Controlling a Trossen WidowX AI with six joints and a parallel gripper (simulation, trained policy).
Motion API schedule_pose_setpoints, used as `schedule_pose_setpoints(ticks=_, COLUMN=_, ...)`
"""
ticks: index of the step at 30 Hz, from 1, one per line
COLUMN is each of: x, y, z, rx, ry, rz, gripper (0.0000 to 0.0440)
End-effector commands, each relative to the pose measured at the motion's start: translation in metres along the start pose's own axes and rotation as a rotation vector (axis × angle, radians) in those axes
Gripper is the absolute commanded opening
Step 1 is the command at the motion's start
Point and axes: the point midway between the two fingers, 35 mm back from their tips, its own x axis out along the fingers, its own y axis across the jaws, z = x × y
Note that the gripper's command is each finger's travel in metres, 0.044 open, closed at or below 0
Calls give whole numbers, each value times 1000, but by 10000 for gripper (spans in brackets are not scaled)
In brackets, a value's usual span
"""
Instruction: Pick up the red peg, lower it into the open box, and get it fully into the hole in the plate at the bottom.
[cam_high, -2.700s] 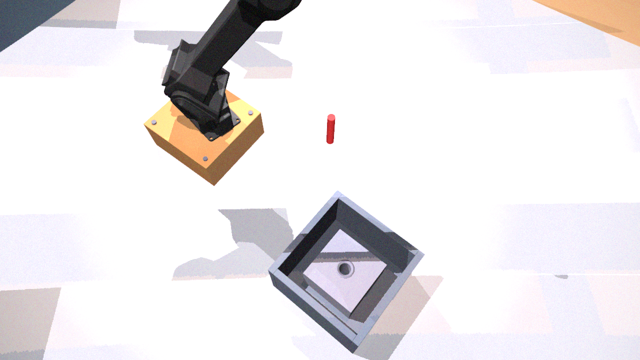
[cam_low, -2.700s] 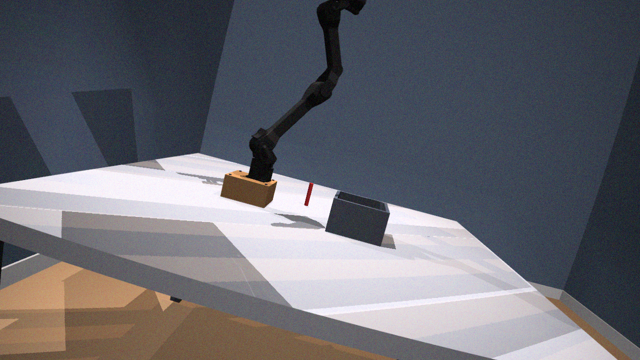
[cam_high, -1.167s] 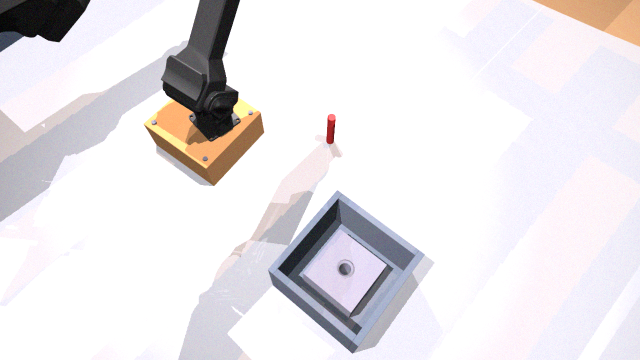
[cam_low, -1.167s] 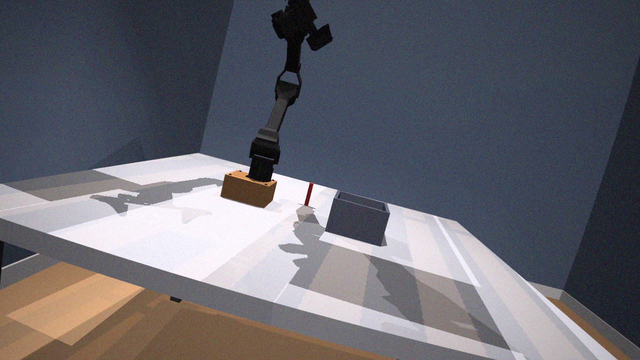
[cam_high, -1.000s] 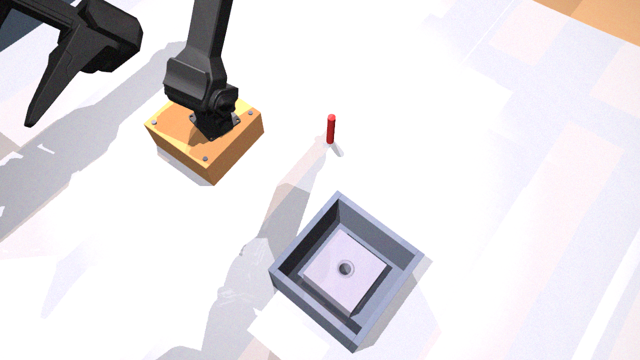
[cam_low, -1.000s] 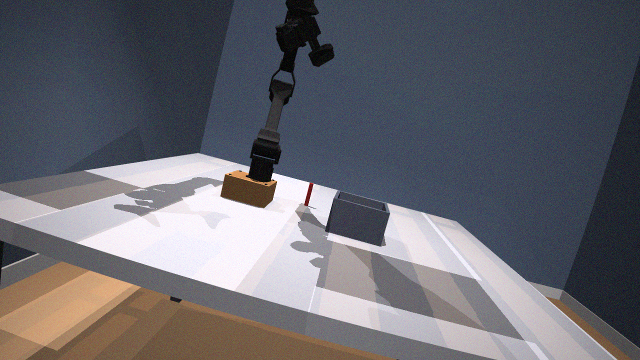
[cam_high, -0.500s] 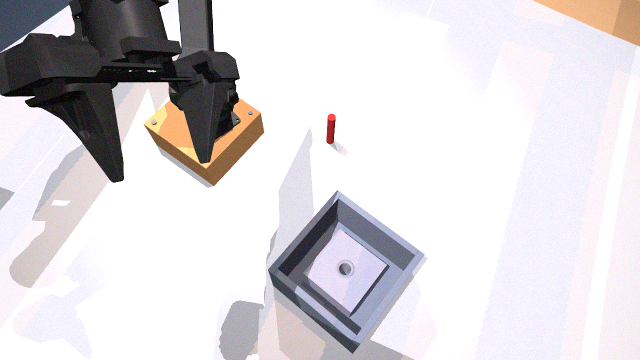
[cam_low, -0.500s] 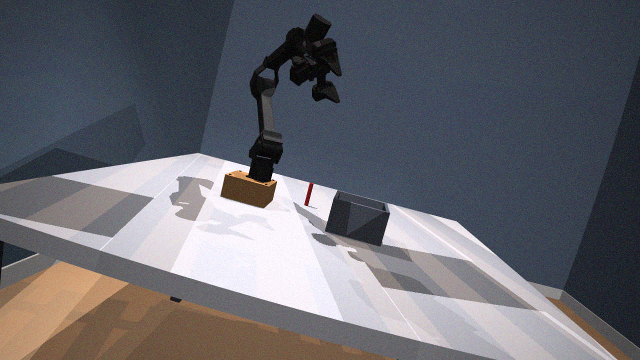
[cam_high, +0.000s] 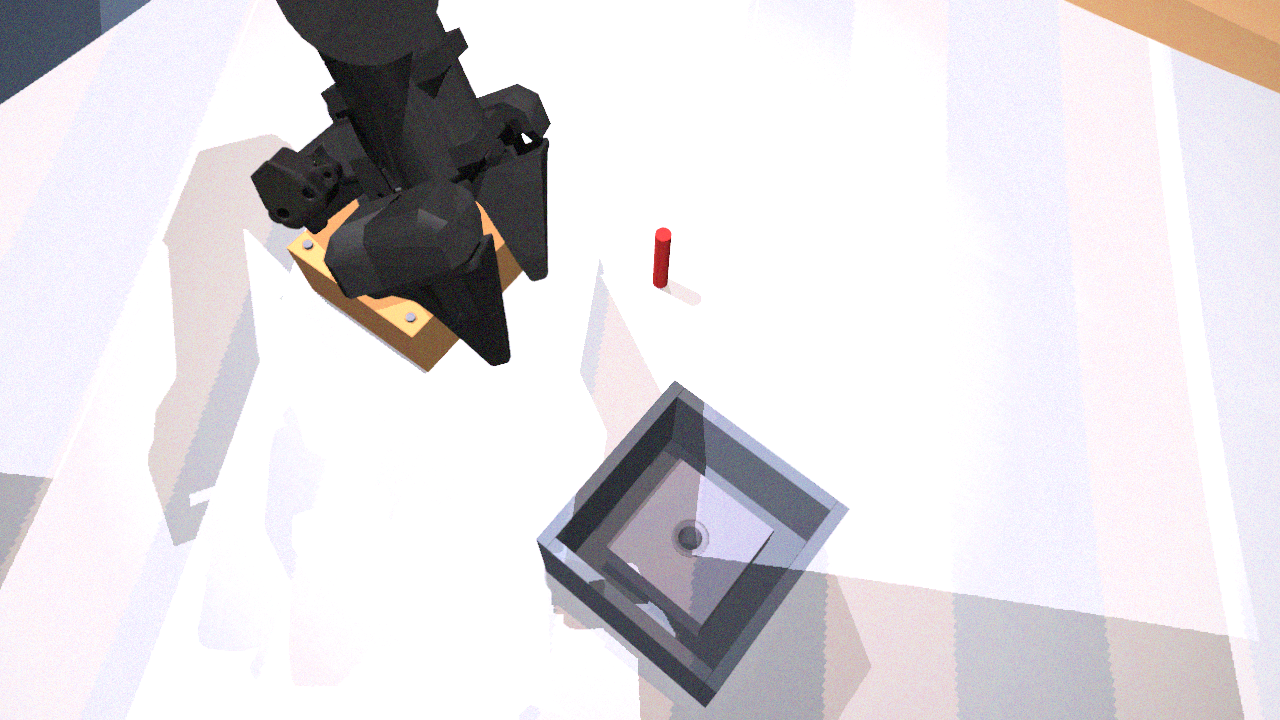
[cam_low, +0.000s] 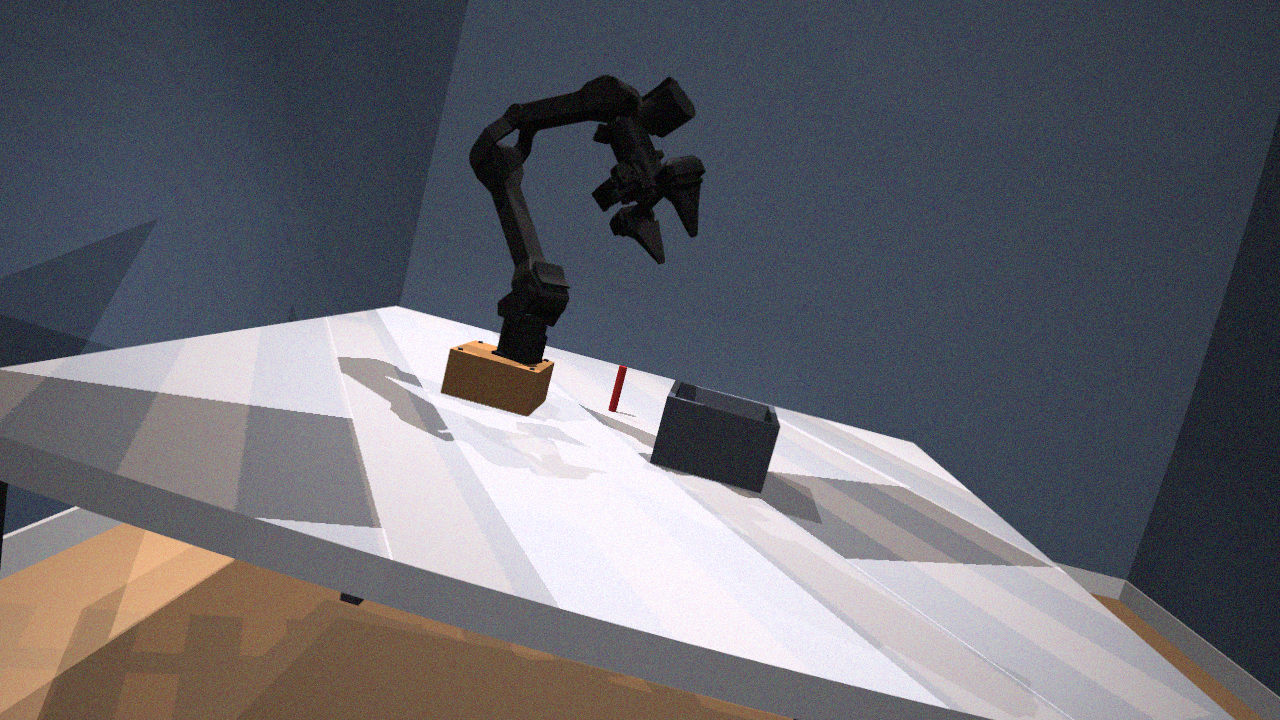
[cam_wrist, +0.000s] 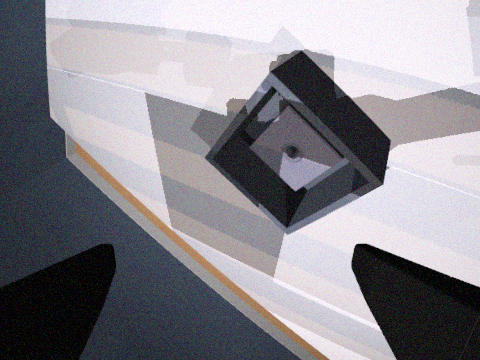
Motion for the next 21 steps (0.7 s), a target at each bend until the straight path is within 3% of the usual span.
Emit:
schedule_pose_setpoints(ticks=1, x=10, y=-21, z=-3, rx=-71, ry=-15, rz=-96, gripper=440)
schedule_pose_setpoints(ticks=21, x=50, y=-137, z=-9, rx=-519, ry=-133, rz=-552, gripper=440)
